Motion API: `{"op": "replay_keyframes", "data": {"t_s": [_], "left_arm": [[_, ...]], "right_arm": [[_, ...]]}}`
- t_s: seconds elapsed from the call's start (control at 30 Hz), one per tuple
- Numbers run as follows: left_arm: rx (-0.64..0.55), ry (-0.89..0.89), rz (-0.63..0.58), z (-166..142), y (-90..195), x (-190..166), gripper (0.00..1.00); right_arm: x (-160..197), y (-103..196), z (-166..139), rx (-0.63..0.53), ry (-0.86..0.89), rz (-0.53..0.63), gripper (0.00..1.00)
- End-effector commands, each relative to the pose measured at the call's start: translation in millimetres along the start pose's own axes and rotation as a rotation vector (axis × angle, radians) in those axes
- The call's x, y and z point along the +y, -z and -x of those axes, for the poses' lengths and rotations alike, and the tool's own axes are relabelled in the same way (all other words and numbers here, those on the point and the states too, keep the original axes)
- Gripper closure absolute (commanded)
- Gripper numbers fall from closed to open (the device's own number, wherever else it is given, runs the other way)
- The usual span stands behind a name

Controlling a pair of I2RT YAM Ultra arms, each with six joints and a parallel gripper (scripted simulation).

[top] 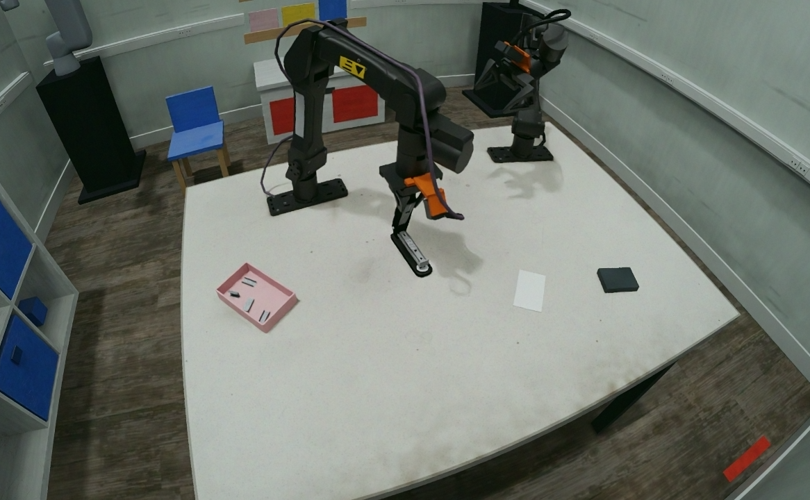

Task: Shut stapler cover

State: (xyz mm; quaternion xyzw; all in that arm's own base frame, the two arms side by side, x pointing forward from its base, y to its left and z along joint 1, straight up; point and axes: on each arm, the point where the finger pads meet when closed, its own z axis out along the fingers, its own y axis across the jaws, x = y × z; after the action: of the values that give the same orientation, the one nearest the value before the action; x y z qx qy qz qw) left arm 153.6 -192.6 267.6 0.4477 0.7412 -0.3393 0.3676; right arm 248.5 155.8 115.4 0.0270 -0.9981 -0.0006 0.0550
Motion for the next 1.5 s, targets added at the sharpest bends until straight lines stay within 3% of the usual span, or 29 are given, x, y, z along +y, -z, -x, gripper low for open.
{"op": "replay_keyframes", "data": {"t_s": [0.0,0.03,0.17,0.2,0.53,0.57,0.6,0.77,0.8,1.0,1.07,1.13,1.47], "left_arm": [[-0.026,-0.02,-0.007,11.3,6.1,-3.2,0.0],[-0.026,-0.02,-0.007,11.3,6.1,-3.2,0.0],[-0.026,-0.02,-0.007,11.3,6.1,-3.2,0.0],[-0.026,-0.02,-0.007,11.3,6.1,-3.2,0.0],[-0.026,-0.02,-0.007,11.3,6.1,-3.2,0.0],[-0.026,-0.02,-0.007,11.3,6.1,-3.2,0.0],[-0.026,-0.02,-0.007,11.3,6.1,-3.2,0.0],[-0.026,-0.02,-0.007,11.3,6.1,-3.2,0.0],[-0.026,-0.02,-0.007,11.3,6.1,-3.2,0.0],[-0.026,-0.02,-0.007,11.3,6.1,-3.2,0.0],[-0.026,-0.02,-0.007,11.3,6.1,-3.2,0.0],[-0.026,-0.02,-0.007,11.3,6.1,-3.2,0.0],[-0.026,-0.02,-0.007,11.3,6.1,-3.2,0.0]], "right_arm": [[-1.0,4.3,1.9,0.005,0.007,0.002,1.0],[-1.0,4.3,1.9,0.005,0.007,0.002,1.0],[0.2,4.0,1.6,-0.006,0.006,0.004,0.55],[0.2,4.0,1.6,-0.006,0.006,0.004,0.49],[-1.6,20.8,1.4,-0.003,0.007,0.003,0.49],[-1.6,22.0,1.4,-0.002,0.006,0.003,0.38],[-1.6,24.4,1.5,0.002,0.007,0.001,0.36],[-1.2,51.2,2.1,0.001,0.006,0.002,0.36],[-2.0,51.3,6.1,-0.017,-0.002,-0.005,0.47],[-3.1,74.8,45.4,-0.296,-0.051,-0.045,0.5],[-3.1,74.8,45.4,-0.296,-0.051,-0.045,0.5],[-3.4,83.8,52.7,-0.409,-0.07,-0.069,0.5],[6.6,109.7,34.8,-0.78,-0.116,-0.086,0.5]]}}
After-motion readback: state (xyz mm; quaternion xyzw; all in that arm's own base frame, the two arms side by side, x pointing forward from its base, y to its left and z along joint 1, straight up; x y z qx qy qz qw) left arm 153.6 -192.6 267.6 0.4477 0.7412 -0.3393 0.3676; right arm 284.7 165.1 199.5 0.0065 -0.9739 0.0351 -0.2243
